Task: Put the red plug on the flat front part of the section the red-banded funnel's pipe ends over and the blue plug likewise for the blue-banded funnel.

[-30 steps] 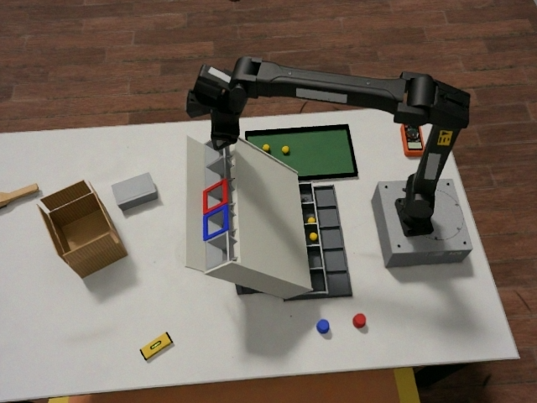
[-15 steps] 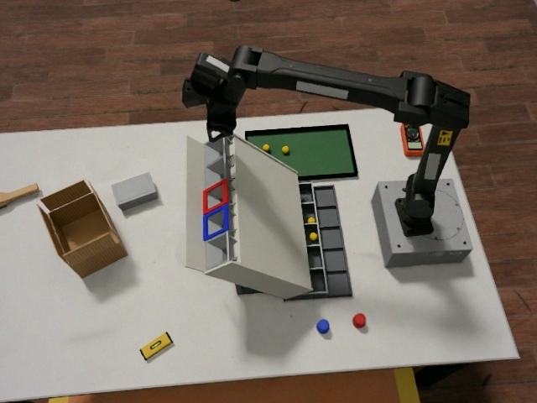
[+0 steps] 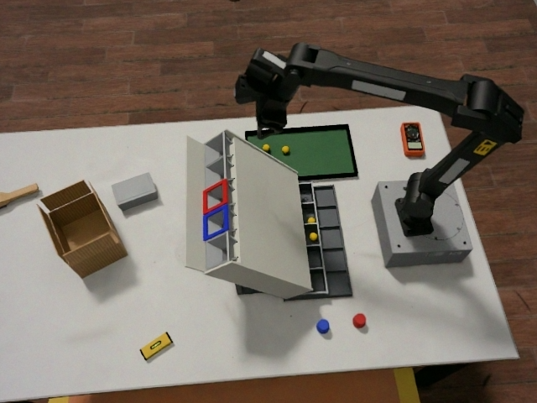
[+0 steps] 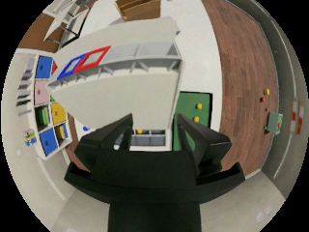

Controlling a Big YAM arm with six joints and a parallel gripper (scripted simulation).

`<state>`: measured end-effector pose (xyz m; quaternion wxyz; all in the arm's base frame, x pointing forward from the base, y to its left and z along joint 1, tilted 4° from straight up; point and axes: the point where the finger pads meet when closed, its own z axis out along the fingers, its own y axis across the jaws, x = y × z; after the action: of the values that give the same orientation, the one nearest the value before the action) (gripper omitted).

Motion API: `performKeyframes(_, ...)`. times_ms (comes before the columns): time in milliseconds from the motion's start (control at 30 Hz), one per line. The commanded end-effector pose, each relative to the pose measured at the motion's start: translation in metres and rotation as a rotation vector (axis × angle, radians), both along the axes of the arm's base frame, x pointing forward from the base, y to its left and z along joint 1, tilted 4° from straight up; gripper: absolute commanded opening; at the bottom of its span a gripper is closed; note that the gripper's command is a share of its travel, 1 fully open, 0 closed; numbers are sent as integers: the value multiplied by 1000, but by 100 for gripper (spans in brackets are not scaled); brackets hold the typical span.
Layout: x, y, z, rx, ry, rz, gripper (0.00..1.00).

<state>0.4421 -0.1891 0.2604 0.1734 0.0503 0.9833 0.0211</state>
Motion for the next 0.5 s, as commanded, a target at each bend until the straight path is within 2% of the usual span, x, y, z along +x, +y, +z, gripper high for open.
performKeyframes(0,-24,-4,2,-10,-12,13,59)
performKeyframes(467,-34,-3,3,-24,-37,16,59)
